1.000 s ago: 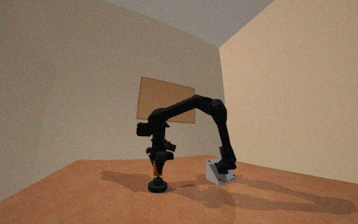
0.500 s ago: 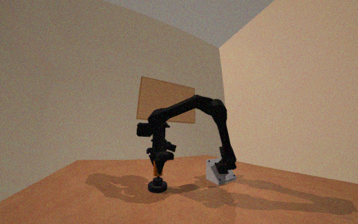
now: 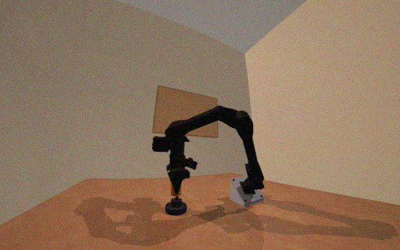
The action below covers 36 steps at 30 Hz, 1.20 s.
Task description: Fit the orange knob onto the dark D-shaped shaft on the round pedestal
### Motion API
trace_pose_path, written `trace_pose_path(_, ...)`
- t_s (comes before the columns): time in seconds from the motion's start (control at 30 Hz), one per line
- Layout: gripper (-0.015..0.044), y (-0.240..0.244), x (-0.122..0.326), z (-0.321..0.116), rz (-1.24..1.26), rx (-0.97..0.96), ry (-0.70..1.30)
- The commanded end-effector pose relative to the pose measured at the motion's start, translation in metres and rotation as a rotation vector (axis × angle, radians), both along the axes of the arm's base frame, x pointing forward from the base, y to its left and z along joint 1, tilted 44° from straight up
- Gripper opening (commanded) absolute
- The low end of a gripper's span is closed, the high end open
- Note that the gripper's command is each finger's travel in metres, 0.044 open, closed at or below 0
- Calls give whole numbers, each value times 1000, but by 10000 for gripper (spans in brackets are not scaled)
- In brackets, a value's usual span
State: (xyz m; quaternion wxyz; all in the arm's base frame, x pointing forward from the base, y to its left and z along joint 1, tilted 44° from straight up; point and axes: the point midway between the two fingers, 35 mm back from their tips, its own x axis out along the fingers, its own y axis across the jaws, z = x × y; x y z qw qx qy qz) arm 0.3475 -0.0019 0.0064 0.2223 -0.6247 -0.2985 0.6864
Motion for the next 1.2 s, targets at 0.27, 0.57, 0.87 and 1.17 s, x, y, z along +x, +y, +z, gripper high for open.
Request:
trace_pose_path(0.27, 0, 0, -2, -1, -16, -3, 13)
trace_pose_path(0.57, 0, -1, 1, 3, -16, -3, 13)
trace_pose_path(0.87, 0, 2, 0, -2, -16, -3, 13)
trace_pose_path(1.17, 0, 2, -3, -3, -16, -3, 13)
